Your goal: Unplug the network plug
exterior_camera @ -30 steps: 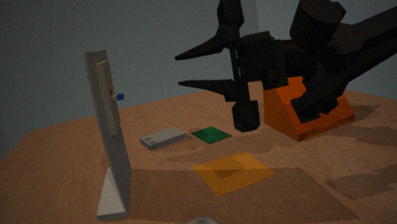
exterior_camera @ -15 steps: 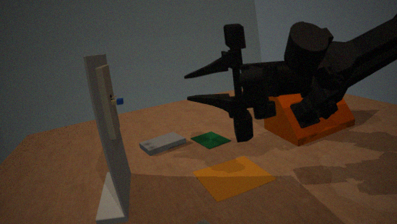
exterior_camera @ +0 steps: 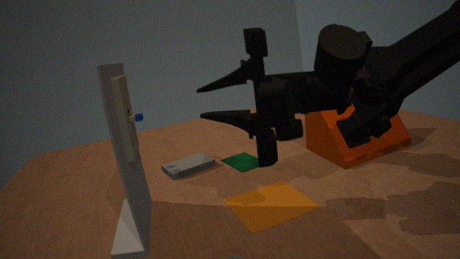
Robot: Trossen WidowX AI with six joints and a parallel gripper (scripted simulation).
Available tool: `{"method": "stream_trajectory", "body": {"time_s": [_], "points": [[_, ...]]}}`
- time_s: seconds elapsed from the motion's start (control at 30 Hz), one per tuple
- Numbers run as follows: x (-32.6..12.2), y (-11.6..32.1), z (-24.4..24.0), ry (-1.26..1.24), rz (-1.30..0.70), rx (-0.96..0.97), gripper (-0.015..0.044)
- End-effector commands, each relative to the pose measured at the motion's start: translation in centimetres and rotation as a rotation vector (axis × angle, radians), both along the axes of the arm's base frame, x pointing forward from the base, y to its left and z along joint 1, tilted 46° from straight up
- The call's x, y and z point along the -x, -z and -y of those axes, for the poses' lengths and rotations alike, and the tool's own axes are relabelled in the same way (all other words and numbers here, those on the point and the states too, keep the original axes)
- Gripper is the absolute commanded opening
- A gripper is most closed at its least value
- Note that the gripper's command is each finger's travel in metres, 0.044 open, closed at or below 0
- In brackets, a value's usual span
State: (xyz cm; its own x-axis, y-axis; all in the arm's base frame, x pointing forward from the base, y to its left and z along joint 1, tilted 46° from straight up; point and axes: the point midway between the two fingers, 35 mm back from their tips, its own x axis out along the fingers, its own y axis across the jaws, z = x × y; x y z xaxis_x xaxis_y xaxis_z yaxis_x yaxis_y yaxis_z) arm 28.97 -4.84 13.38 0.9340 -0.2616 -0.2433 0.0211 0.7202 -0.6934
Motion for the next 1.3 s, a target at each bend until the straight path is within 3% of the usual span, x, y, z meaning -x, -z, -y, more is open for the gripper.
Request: {"method": "stream_trajectory", "body": {"time_s": [0.0, 1.27], "points": [[-1.0, 0.1, 0.1, -0.001, -0.002, 0.003, 0.0156], [-6.2, 0.6, 0.5, -0.001, 0.001, 0.004, 0.0156]]}}
